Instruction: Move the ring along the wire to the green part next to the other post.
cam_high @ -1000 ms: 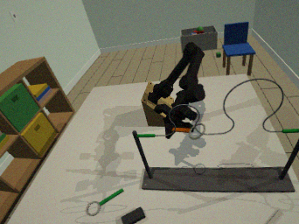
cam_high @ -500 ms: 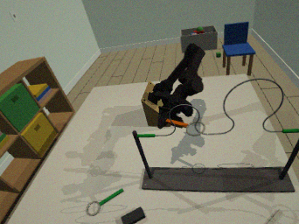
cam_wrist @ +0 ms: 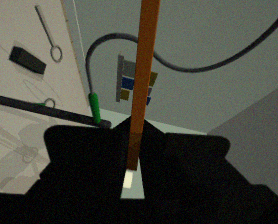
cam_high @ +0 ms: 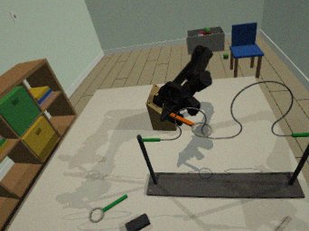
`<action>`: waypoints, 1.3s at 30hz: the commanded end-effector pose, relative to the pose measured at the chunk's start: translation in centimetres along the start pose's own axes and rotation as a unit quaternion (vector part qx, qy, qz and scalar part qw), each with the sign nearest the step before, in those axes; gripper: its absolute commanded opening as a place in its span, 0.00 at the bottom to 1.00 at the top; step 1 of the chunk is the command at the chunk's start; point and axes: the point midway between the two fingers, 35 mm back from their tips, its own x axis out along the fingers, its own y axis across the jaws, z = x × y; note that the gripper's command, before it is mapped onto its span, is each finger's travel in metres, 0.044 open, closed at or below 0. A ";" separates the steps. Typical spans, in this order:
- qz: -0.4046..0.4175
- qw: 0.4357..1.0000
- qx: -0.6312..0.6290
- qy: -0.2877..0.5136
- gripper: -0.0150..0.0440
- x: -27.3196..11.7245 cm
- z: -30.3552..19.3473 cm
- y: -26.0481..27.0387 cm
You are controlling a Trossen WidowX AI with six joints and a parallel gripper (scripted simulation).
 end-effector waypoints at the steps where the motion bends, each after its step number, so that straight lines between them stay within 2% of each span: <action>1: -0.024 0.999 -0.034 0.005 0.00 -0.3 0.1 -1.6; 18: -0.046 0.996 -0.073 0.010 0.00 -0.9 0.6 -4.1; 39: 0.034 0.997 0.067 -0.008 0.00 -0.7 0.7 -2.4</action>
